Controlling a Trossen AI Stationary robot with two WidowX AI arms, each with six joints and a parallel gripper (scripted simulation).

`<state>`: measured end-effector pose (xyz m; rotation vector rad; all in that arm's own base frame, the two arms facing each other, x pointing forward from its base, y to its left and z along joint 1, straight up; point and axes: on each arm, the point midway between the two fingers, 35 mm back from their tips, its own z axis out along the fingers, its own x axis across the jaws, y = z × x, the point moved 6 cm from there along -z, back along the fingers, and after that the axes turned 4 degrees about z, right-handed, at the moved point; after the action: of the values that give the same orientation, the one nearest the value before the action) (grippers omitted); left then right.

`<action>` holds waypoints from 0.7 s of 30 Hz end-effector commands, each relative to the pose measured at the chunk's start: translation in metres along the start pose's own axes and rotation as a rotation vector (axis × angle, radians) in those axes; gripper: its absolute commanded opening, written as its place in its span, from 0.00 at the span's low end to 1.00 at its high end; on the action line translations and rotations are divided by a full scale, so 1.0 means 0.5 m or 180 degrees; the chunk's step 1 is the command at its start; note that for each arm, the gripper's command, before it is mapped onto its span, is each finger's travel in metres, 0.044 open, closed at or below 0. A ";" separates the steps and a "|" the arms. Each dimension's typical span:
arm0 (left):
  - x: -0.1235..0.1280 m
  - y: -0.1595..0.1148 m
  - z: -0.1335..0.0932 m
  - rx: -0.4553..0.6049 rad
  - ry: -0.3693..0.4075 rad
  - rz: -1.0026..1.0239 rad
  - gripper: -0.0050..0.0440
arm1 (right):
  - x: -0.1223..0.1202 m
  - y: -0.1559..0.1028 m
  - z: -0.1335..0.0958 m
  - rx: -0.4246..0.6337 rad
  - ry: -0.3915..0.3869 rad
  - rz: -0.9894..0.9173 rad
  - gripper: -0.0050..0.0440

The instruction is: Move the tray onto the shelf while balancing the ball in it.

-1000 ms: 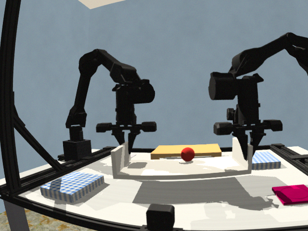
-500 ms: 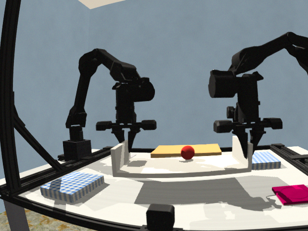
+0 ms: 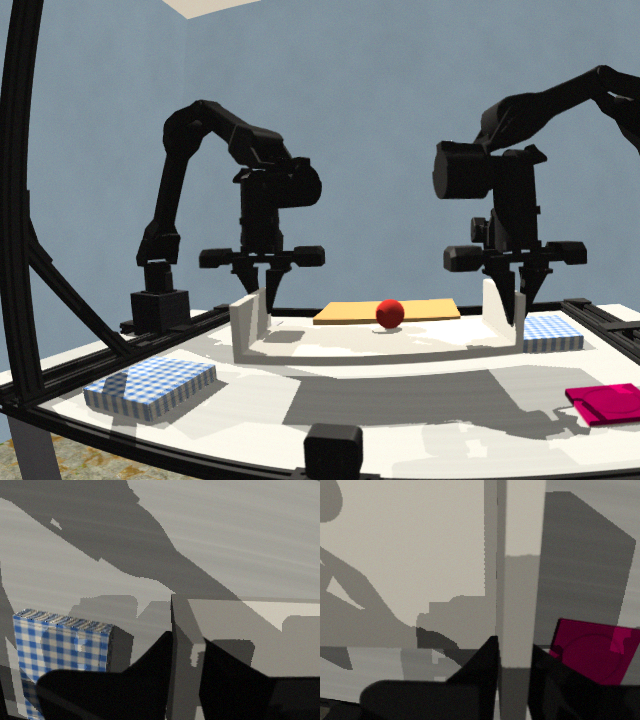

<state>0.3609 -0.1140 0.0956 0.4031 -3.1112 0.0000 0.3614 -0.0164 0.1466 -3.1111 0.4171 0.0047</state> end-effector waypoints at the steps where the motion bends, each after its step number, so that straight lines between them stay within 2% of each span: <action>1: 0.002 -0.001 -0.013 0.0031 -0.0002 -0.0003 0.14 | 0.000 -0.001 -0.014 0.0022 0.0023 -0.0001 0.14; 21: 0.002 -0.001 -0.028 0.0031 -0.0002 -0.0003 0.14 | 0.000 -0.001 -0.028 0.0022 0.0023 -0.0001 0.14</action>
<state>0.3610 -0.1141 0.1026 0.4032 -3.1123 0.0002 0.3614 -0.0163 0.1540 -3.1106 0.4170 0.0068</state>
